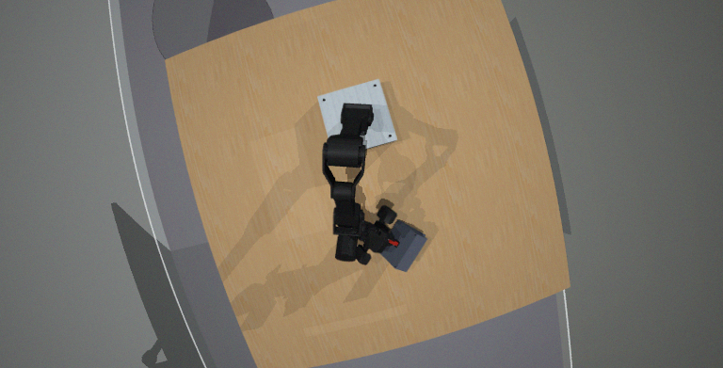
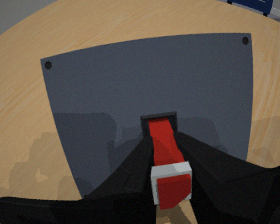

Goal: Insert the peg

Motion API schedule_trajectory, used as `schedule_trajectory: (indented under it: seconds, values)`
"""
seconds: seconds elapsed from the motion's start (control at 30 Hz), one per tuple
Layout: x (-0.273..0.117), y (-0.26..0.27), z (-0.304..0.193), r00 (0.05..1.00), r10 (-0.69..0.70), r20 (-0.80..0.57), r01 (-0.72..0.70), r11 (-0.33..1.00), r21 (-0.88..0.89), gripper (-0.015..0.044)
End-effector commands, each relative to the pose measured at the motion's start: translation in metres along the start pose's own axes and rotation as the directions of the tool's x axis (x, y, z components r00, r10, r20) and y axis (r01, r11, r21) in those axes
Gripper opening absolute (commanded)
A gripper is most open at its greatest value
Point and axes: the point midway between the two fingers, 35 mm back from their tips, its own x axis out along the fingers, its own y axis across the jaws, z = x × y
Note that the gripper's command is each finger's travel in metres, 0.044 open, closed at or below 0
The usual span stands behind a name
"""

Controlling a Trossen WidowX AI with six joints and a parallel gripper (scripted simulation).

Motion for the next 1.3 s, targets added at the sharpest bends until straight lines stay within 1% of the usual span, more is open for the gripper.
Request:
schedule_trajectory:
  seconds: [0.0, 0.53, 1.27]
  values:
    - [0.000, 0.000, 0.000, 1.000, 0.000, 0.000, 0.000, 1.000, 0.000, 0.0026]
    - [-0.005, -0.001, 0.000, 1.000, 0.000, -0.002, 0.000, 1.000, 0.000, 0.0440]
    - [-0.045, -0.005, -0.002, 1.000, -0.002, -0.013, 0.002, 1.000, 0.001, 0.0440]
